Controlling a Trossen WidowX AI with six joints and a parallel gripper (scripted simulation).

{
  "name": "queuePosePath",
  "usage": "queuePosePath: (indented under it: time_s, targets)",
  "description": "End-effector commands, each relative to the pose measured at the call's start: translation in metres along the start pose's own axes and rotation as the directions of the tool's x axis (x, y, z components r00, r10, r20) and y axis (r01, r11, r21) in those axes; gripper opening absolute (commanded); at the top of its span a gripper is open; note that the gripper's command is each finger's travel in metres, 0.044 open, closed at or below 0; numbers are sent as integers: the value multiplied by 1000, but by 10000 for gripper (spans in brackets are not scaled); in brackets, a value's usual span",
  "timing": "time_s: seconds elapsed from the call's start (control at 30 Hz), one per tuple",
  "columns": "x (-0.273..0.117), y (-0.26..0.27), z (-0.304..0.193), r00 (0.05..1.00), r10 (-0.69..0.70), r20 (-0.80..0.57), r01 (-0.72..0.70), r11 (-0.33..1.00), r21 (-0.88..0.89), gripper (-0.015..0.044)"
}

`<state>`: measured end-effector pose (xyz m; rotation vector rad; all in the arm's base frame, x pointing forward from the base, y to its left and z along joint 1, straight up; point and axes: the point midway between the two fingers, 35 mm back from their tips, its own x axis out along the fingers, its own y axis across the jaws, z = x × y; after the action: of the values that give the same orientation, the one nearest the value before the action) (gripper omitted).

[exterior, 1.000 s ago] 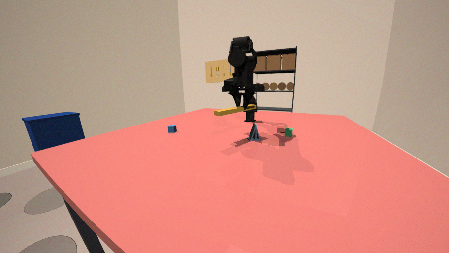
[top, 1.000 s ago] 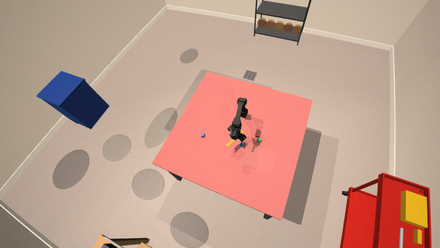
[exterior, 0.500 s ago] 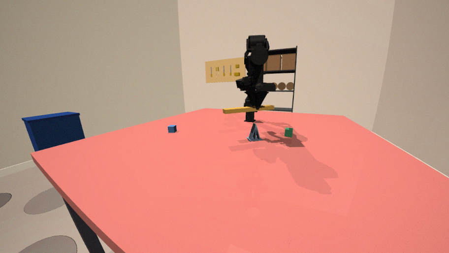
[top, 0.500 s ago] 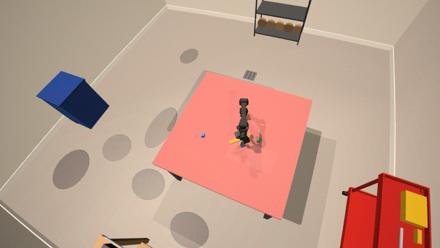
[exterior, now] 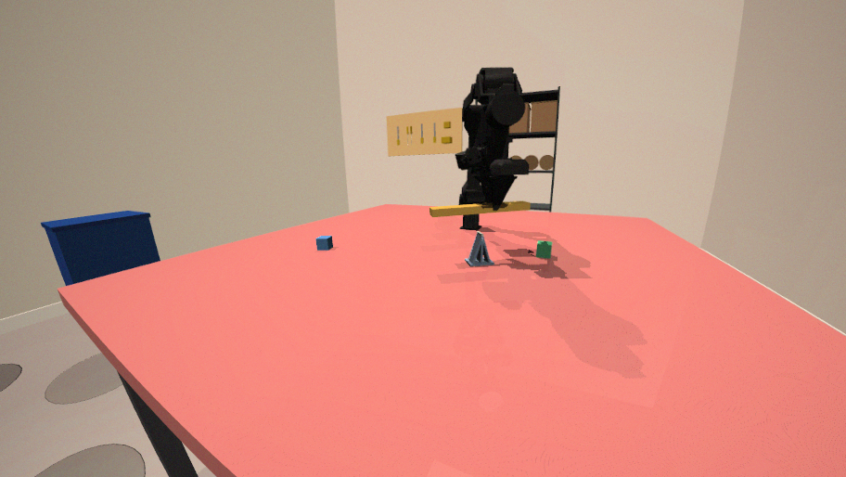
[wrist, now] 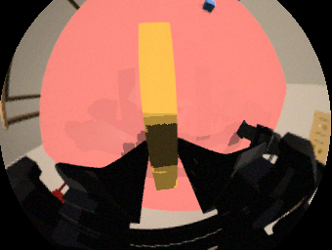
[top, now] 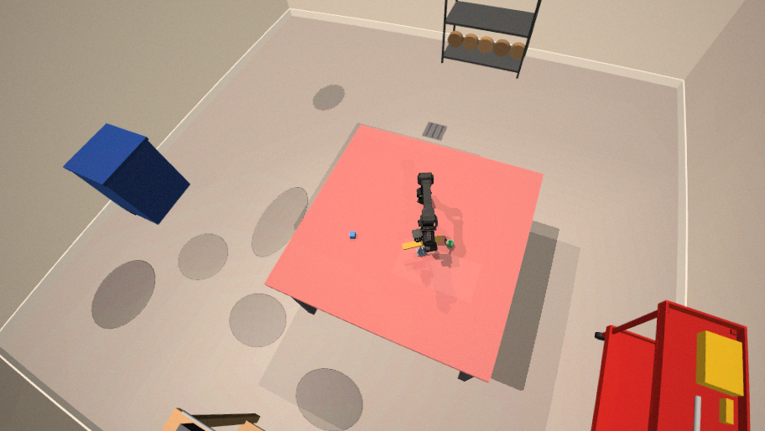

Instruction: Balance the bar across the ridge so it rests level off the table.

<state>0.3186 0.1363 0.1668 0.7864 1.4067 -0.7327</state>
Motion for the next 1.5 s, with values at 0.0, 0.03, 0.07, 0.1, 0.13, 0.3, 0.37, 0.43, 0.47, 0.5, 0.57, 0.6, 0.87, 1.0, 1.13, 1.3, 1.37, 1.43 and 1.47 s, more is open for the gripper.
queuePosePath:
  time_s: [0.0, 0.03, 0.07, 0.1, 0.13, 0.3, 0.37, 0.43, 0.47, 0.5, 0.57, 0.6, 0.87, 1.0, 1.13, 1.3, 1.37, 1.43, 1.47]
  targets:
    - [8, 1, -1, 1000, -5, 0, 5, 1000, 7, 0]
    - [10, 1, -1, 1000, -5, 0, 5, 1000, 7, 0]
    - [12, 1, -1, 1000, -5, 0, 5, 1000, 7, 0]
    - [13, 1, -1, 1000, -5, 0, 5, 1000, 7, 0]
    - [15, 2, -1, 1000, -5, 0, 5, 1000, 7, 0]
    - [23, 2, -1, 1000, -5, 0, 5, 1000, 7, 0]
    - [27, 2, 0, 1000, -5, 0, 5, 1000, 7, 0]
    - [30, 2, 0, 1000, -5, 0, 5, 1000, 7, 0]
    - [31, 2, 0, 1000, -5, 0, 5, 1000, 7, 0]
    - [33, 2, 0, 1000, -5, 0, 5, 1000, 7, 0]
    - [36, 2, 0, 1000, -5, 0, 5, 1000, 7, 0]
    - [38, 3, 0, 1000, -5, 0, 5, 1000, 7, 0]
    - [38, 3, 0, 1000, -5, 0, 5, 1000, 7, 0]
    - [37, 3, 0, 1000, -5, 0, 5, 1000, 7, 0]
    - [38, 3, 0, 1000, -5, 0, 5, 1000, 7, 0]
    - [38, 3, 0, 1000, -5, 0, 5, 1000, 7, 0]
    - [38, 3, 0, 1000, -5, 0, 5, 1000, 7, 0]
    - [38, 3, 0, 1000, -5, 0, 5, 1000, 7, 0]
    - [38, 3, 0, 1000, -5, 0, 5, 1000, 7, 0]
